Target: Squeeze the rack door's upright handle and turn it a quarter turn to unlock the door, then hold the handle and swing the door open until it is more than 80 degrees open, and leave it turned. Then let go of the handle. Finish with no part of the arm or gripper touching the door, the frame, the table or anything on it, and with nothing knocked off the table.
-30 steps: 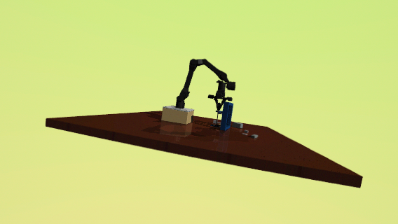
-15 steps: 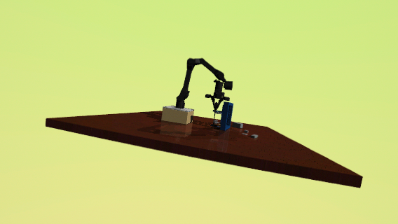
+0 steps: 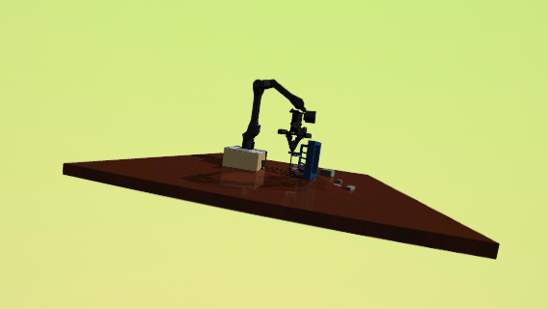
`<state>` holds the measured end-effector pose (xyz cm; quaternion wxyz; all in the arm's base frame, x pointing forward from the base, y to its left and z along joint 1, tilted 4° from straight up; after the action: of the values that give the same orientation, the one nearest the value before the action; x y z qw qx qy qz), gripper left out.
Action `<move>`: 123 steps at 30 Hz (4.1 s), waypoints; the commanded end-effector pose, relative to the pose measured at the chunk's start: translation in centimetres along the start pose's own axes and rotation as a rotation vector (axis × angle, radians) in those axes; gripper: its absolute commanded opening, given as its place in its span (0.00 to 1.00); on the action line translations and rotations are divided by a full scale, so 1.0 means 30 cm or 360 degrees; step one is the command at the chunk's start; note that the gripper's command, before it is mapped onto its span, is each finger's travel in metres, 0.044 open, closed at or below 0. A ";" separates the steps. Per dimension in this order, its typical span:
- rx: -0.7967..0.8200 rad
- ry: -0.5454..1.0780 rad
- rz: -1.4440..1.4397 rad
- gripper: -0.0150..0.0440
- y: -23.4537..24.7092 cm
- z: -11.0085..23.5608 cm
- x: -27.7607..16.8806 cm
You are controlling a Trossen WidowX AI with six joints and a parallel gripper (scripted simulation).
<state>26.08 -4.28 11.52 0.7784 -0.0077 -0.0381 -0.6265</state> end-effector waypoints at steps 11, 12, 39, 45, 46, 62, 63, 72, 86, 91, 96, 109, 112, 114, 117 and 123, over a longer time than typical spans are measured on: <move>0.0011 -0.0008 0.0366 0.27 -0.074 0.000 0.038; 0.0011 -0.0008 0.0388 0.27 -0.079 0.000 0.041; 0.0002 -0.0014 0.0987 0.27 -0.195 -0.001 0.151; 0.0000 -0.0015 0.1118 0.27 -0.214 -0.001 0.180; 0.0000 -0.0015 0.1140 0.27 -0.217 -0.001 0.185; -0.0006 -0.0018 0.1486 0.27 -0.256 0.000 0.268; -0.0006 -0.0018 0.1510 0.27 -0.258 0.001 0.274; -0.0009 -0.0020 0.1715 0.27 -0.274 0.001 0.327; -0.0010 -0.0020 0.1730 0.27 -0.275 0.001 0.331; -0.0010 -0.0020 0.1730 0.45 -0.275 0.001 0.331; -0.0010 -0.0020 0.1730 0.67 -0.275 0.001 0.331; -0.0010 -0.0021 0.1730 0.73 -0.272 0.047 0.335; -0.0009 -0.0021 0.1730 0.73 -0.271 0.061 0.336; -0.0009 -0.0021 0.1730 0.73 -0.271 0.071 0.336; -0.0009 -0.0021 0.1730 0.73 -0.271 0.086 0.336; -0.0009 -0.0021 0.1730 0.73 -0.270 0.115 0.337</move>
<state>20.07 -15.68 14.80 0.9898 -0.0325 -0.0290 -0.1357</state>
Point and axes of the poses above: the point midway between the two fingers, 35 mm back from their tips, its own z axis back along the fingers, its own y axis across the jaws, x = y × z, the point moved 3 cm from there along z, back along the fingers, and after that the axes turned 6 degrees about -z, right-handed, at the moved point
